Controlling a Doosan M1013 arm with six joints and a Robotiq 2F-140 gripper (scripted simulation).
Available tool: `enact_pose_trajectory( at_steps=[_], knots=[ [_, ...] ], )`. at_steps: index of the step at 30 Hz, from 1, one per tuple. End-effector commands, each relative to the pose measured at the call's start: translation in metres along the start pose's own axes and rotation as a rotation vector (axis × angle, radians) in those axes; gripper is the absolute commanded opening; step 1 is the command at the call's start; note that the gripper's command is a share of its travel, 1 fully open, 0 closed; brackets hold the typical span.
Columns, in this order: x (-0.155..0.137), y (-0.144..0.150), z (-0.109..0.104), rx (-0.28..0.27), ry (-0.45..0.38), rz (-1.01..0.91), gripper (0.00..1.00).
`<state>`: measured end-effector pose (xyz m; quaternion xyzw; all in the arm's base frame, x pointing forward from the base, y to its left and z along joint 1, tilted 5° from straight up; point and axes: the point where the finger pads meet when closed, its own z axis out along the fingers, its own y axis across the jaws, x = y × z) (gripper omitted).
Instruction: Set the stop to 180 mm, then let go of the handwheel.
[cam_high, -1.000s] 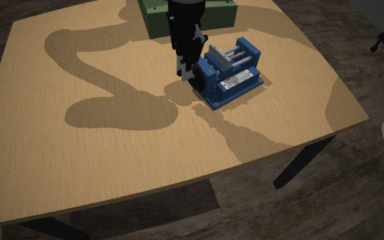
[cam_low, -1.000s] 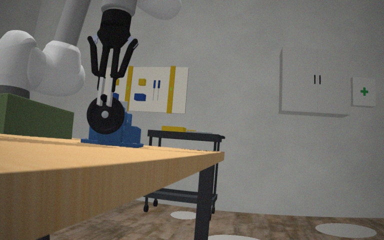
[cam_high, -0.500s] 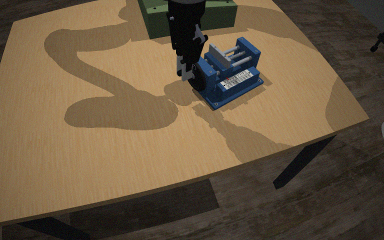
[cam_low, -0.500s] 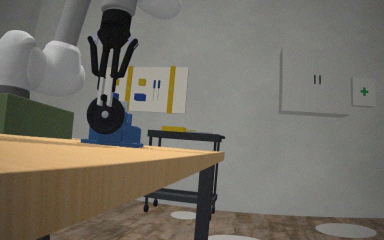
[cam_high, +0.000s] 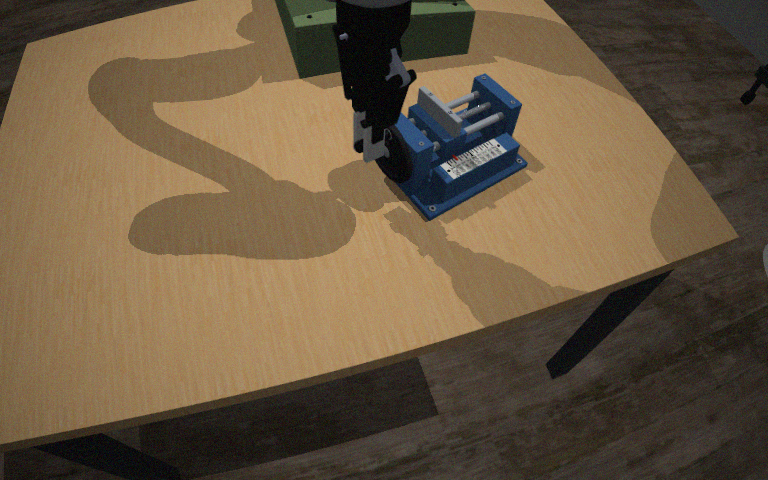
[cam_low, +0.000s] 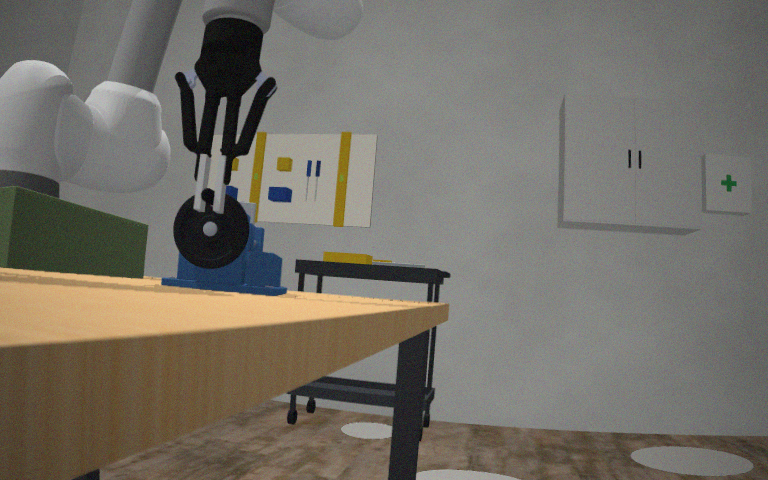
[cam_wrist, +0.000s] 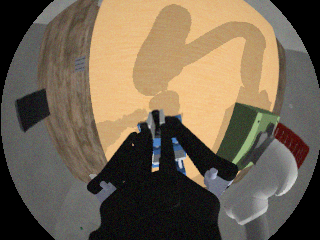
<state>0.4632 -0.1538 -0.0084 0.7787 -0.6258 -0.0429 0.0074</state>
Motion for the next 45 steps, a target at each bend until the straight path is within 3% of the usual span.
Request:
enact_pose_trajectory(
  at_steps=[1,45],
  knots=[
    [0.0000,-0.0005,0.0001,0.001,0.000,0.000,0.04],
    [0.0000,-0.0088,0.0019,0.001,0.000,0.000,0.04]
  ],
)
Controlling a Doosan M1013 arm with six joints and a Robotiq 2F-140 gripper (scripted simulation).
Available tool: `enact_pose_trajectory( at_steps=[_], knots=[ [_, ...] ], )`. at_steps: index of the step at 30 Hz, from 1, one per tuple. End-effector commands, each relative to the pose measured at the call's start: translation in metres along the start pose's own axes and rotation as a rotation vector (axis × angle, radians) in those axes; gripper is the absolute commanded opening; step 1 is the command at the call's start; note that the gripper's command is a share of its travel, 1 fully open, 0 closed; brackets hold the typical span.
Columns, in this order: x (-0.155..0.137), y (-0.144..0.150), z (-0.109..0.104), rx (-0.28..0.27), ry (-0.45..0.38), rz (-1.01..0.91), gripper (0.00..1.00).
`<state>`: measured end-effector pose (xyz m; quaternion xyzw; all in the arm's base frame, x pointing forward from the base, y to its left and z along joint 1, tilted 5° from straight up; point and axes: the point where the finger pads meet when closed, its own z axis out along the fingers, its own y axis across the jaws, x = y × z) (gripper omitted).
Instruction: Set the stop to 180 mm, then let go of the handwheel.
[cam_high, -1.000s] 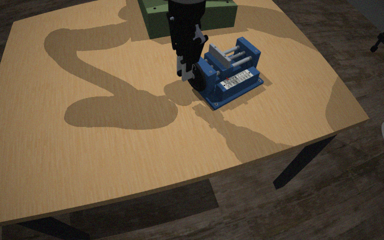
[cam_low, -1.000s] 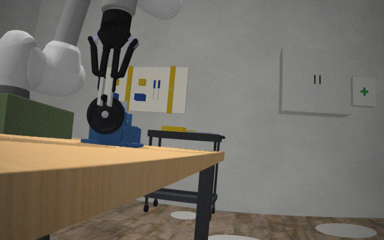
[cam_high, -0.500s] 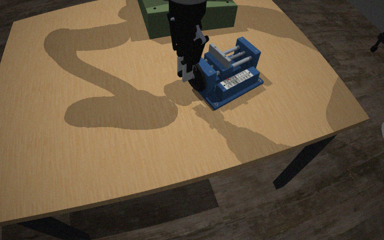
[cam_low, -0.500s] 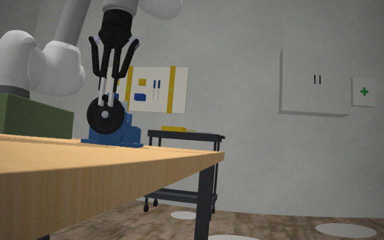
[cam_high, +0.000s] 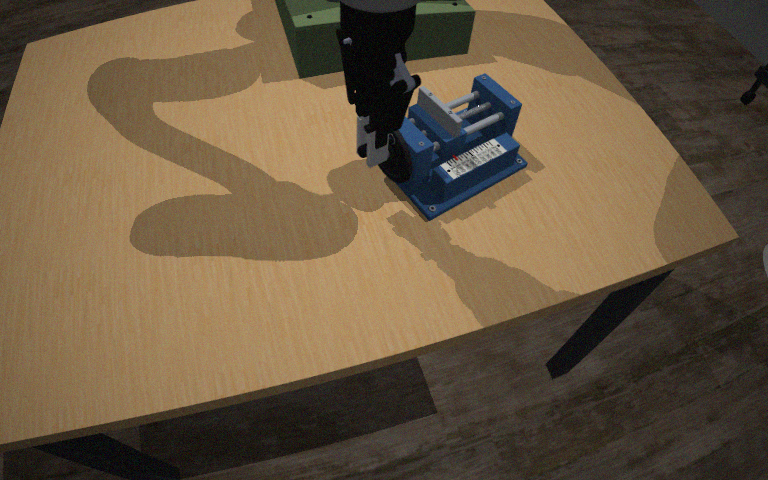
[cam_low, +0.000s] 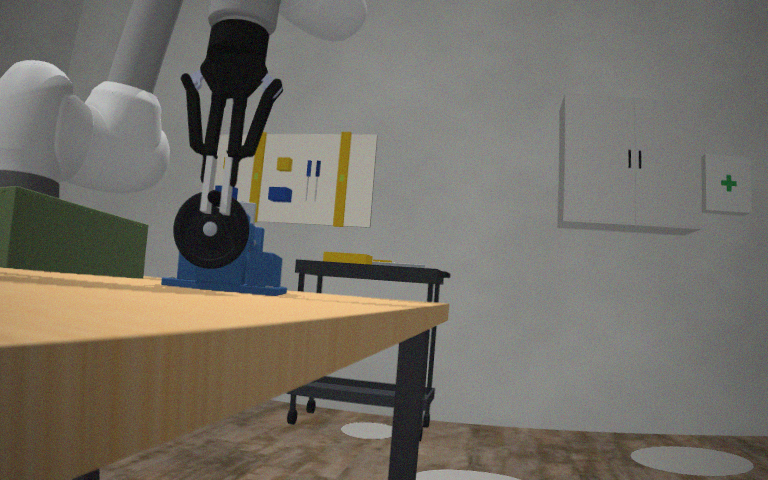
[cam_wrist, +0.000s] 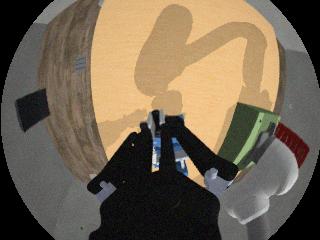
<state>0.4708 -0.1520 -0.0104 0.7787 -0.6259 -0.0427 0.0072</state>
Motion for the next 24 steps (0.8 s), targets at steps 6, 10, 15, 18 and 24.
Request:
enact_pose_trajectory(
  at_steps=[6,10,15,18,24],
  knots=[
    [0.000,-0.004,0.002,0.001,0.000,0.000,0.04],
    [0.000,-0.006,0.003,0.001,0.000,0.000,0.04],
    [0.000,-0.008,0.004,0.001,0.000,0.000,0.04],
    [0.000,-0.010,0.005,0.001,0.000,0.000,0.04],
    [0.000,-0.014,0.008,0.001,0.000,0.000,0.04]
  ],
)
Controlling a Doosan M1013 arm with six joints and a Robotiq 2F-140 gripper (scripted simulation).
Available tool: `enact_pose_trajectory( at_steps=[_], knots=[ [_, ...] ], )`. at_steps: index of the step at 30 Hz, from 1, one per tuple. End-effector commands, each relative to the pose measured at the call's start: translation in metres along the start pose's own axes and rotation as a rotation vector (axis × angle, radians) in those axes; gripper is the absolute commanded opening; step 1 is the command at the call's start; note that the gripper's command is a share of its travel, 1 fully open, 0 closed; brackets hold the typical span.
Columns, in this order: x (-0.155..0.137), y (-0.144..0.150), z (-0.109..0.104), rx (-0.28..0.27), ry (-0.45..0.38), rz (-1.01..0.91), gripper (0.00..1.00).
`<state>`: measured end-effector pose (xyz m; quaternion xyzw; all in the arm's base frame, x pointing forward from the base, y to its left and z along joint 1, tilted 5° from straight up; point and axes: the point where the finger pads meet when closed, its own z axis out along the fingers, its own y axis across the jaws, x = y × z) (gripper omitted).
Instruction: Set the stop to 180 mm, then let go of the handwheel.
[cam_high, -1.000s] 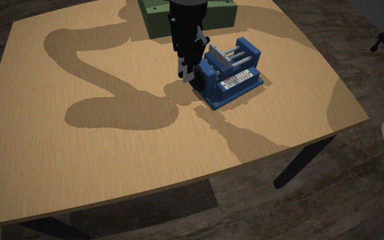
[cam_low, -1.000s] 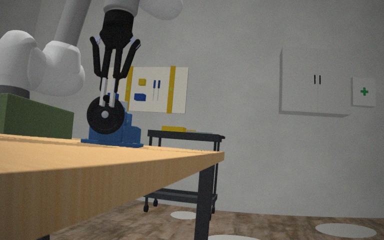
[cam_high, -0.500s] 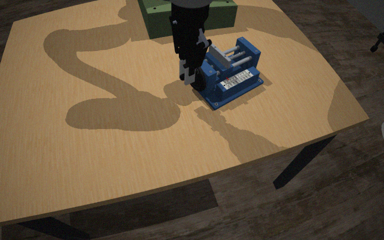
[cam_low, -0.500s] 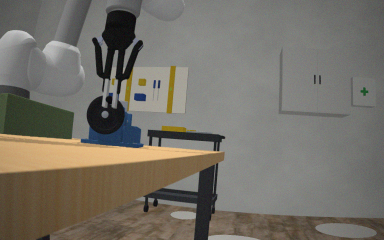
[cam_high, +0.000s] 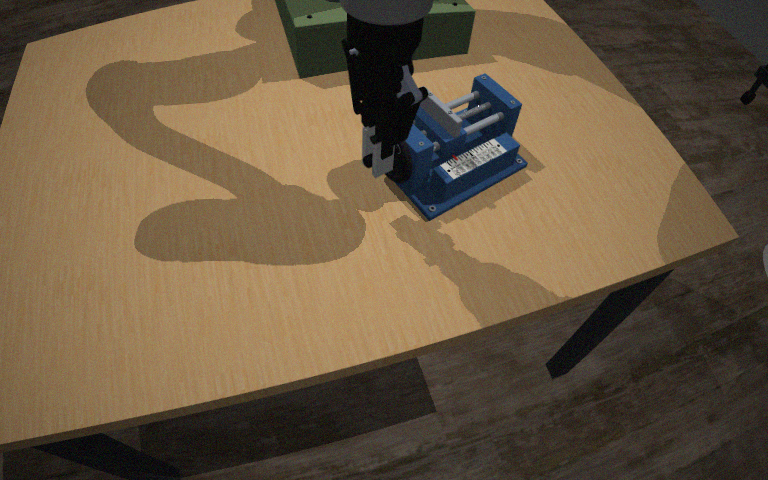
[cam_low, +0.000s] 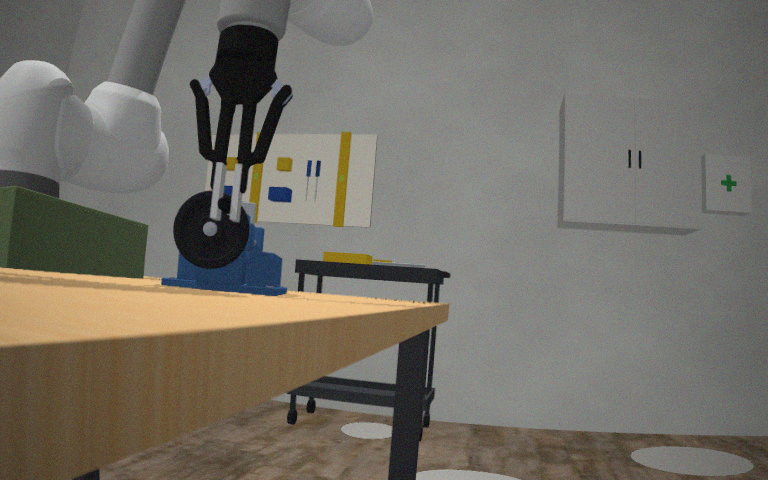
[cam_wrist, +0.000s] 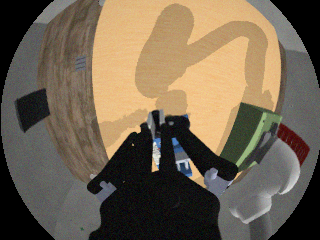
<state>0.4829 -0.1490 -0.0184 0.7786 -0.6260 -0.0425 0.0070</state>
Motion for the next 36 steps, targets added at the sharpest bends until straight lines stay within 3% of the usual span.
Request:
enact_pose_trajectory(
  at_steps=[1,25,36],
  knots=[
    [0.000,-0.002,0.002,0.000,0.000,0.000,0.04],
    [0.000,-0.012,0.021,0.000,0.000,0.000,0.04],
    [0.000,-0.009,0.041,0.000,0.000,0.000,0.04]
  ],
)
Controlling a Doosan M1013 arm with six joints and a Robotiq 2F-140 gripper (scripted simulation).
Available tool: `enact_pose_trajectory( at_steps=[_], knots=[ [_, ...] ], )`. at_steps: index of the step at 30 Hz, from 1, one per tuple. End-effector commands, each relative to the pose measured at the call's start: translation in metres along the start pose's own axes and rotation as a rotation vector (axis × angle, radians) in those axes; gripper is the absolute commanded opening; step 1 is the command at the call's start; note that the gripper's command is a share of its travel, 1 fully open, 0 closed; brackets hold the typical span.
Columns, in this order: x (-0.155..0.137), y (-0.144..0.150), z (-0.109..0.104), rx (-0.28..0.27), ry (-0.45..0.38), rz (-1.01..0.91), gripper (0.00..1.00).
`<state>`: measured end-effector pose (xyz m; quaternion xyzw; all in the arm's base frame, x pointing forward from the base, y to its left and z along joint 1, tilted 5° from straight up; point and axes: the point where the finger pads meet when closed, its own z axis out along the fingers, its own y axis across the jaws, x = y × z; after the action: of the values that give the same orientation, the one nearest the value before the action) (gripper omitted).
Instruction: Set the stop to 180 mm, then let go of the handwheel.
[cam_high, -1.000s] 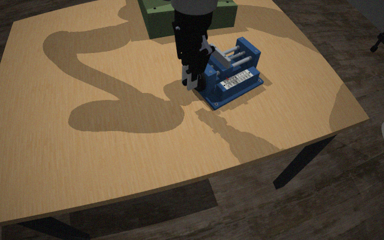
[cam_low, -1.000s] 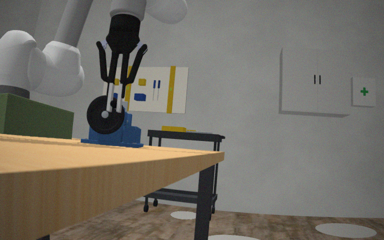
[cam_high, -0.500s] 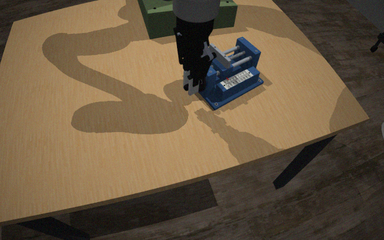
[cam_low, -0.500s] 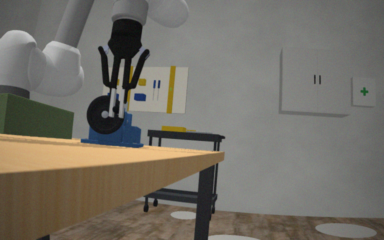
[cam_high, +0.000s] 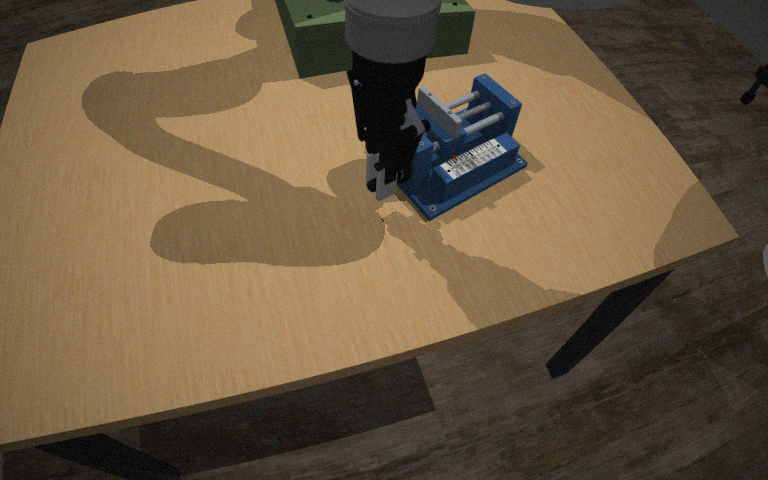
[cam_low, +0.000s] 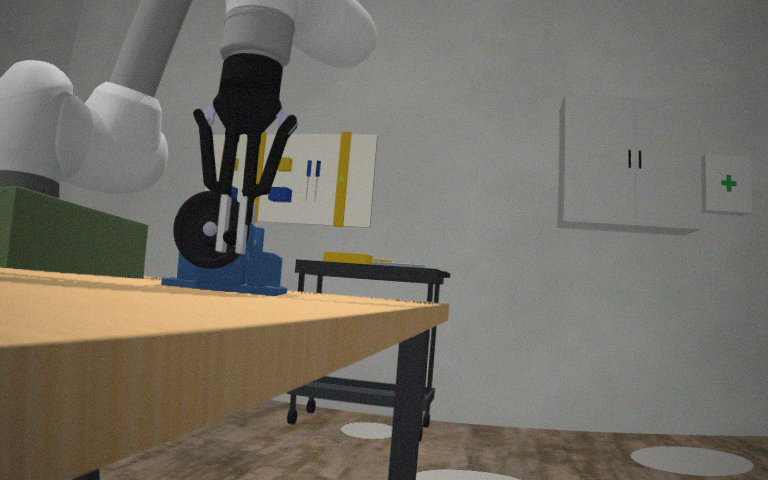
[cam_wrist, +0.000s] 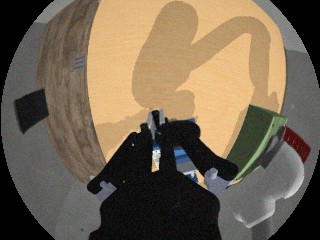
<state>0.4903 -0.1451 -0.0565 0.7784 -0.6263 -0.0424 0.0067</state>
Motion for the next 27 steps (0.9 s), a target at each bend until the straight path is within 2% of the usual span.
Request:
enact_pose_trajectory(
  at_steps=[1,15,27],
  knots=[
    [0.000,0.003,0.006,0.000,0.000,-0.001,0.04],
    [0.000,0.028,0.024,0.000,0.000,-0.001,0.04],
    [0.000,0.051,0.020,0.000,0.000,-0.001,0.04]
  ],
)
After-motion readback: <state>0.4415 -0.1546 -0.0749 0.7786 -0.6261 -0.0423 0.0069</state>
